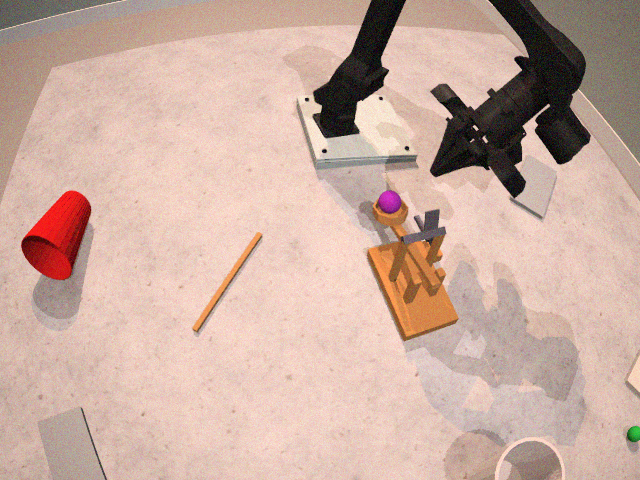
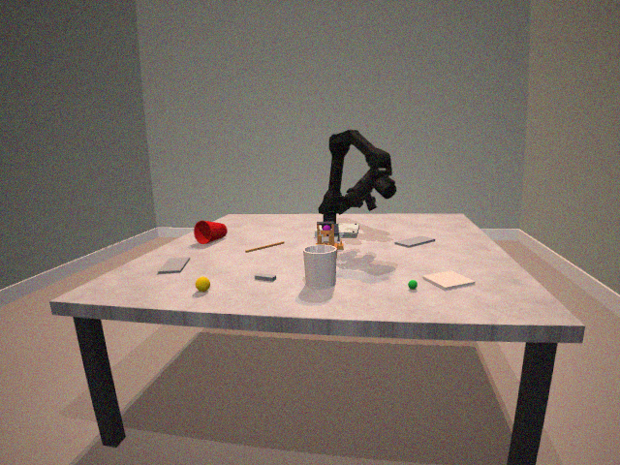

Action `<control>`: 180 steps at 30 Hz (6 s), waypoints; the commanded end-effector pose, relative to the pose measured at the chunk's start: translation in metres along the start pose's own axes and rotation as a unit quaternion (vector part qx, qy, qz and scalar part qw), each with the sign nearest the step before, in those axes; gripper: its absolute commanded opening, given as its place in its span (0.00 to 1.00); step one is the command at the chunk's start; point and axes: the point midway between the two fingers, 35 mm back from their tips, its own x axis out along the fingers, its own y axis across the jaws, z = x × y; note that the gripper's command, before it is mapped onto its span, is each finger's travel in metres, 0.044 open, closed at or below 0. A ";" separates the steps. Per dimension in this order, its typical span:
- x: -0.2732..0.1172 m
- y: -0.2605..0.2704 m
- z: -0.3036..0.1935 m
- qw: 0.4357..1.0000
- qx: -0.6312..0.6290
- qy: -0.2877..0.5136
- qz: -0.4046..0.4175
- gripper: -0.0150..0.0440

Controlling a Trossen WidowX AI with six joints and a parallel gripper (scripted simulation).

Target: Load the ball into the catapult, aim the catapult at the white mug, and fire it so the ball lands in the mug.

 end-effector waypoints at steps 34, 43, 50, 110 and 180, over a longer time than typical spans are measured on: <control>0.047 0.002 0.044 1.000 -0.009 0.009 0.007 0.25; 0.058 0.004 0.053 1.000 -0.010 0.010 0.008 0.25; 0.067 0.006 0.060 1.000 -0.011 0.011 0.009 0.25; -0.058 -0.155 0.003 0.863 0.428 -0.268 0.001 1.00; -0.059 -0.299 -0.158 0.521 0.717 -0.462 0.020 1.00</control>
